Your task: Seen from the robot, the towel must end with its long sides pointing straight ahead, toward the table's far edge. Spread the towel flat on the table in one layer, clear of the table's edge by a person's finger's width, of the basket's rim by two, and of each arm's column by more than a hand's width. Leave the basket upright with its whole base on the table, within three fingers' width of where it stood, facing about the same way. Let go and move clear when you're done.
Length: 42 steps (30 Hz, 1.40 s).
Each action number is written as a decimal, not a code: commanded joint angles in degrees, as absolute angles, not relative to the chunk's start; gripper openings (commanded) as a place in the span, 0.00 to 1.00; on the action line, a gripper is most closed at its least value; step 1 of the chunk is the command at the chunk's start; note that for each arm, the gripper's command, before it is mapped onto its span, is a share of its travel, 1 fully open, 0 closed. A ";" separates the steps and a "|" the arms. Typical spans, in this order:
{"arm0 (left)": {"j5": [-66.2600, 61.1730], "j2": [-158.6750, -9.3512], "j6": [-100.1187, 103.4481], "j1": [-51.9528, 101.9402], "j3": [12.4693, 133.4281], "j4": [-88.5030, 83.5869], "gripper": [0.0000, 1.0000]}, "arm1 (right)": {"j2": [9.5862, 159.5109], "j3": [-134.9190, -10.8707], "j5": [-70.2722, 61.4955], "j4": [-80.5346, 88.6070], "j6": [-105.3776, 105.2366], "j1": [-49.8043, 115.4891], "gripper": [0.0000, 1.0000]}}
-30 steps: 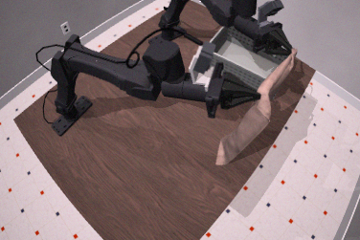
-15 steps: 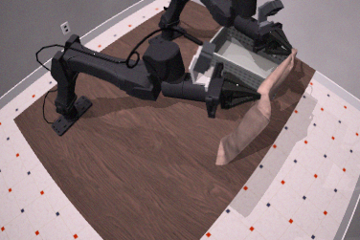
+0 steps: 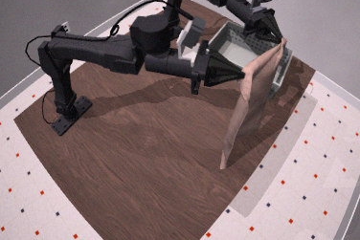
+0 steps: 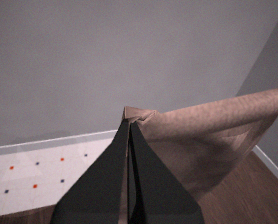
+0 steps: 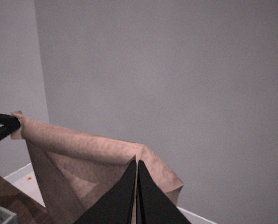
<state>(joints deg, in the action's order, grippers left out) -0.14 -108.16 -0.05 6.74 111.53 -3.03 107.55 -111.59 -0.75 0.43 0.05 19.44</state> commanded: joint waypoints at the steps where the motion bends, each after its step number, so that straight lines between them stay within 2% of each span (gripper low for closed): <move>1: 0.59 -103.07 0.16 6.69 114.17 -14.00 0.00 | 103.81 -113.33 0.17 10.64 0.01 20.43 0.00; 16: 0.65 -102.20 0.25 6.52 118.16 -25.34 0.00 | 103.01 -116.42 0.32 20.11 -0.06 20.73 0.00; 26: 0.59 -100.28 0.29 7.75 116.46 -32.36 0.00 | 102.04 -118.03 0.29 29.94 0.03 21.88 0.00; 34: 0.63 -98.36 0.37 7.94 115.85 -38.41 0.00 | 100.52 -115.55 0.37 36.21 0.05 22.09 0.00; 35: 0.58 -97.47 0.30 8.86 112.52 -41.10 0.00 | 99.49 -113.45 0.27 38.30 0.19 23.69 0.00; 42: 0.59 -95.44 0.36 9.69 110.38 -47.58 0.00 | 97.19 -110.31 0.26 43.40 0.27 25.07 0.00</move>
<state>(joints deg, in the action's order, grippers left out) -0.21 -98.35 -0.05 9.04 110.83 -43.53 99.61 -111.28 -0.73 39.24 0.05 24.38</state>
